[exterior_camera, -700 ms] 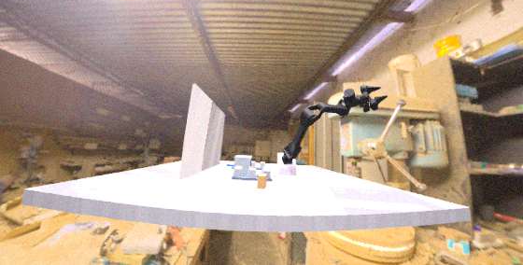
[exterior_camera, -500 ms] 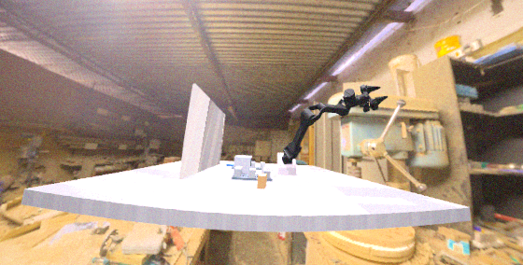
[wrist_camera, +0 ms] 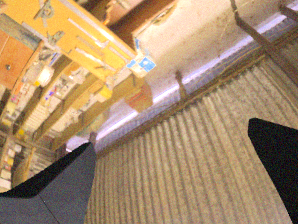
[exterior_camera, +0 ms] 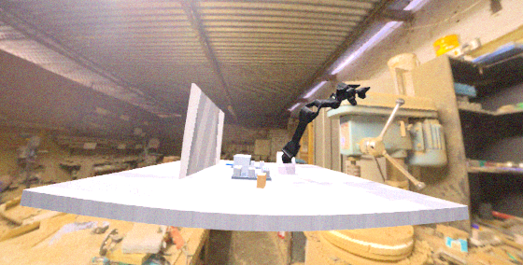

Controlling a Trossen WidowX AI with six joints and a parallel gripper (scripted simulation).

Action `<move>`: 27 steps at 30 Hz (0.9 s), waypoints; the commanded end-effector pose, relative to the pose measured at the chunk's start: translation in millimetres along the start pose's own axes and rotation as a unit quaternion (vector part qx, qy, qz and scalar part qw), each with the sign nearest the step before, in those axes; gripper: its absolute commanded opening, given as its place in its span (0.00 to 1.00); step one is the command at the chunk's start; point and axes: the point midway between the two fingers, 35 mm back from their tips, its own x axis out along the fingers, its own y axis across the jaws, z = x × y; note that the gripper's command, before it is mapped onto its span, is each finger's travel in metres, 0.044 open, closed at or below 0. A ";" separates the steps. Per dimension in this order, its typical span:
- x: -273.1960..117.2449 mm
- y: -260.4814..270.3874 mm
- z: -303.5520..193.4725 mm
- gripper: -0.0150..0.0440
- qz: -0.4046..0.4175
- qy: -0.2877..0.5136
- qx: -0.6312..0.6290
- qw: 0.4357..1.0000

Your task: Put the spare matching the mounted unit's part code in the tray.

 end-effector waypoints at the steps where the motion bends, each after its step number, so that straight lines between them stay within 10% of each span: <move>1: -12.0 -65.9 -4.7 1.00 -0.091 -0.007 -0.067 0.994; 14: -116.7 -253.1 -12.3 1.00 -0.372 0.055 -0.321 0.869; 27: -224.5 -332.6 -33.5 1.00 -0.501 0.139 -0.403 0.753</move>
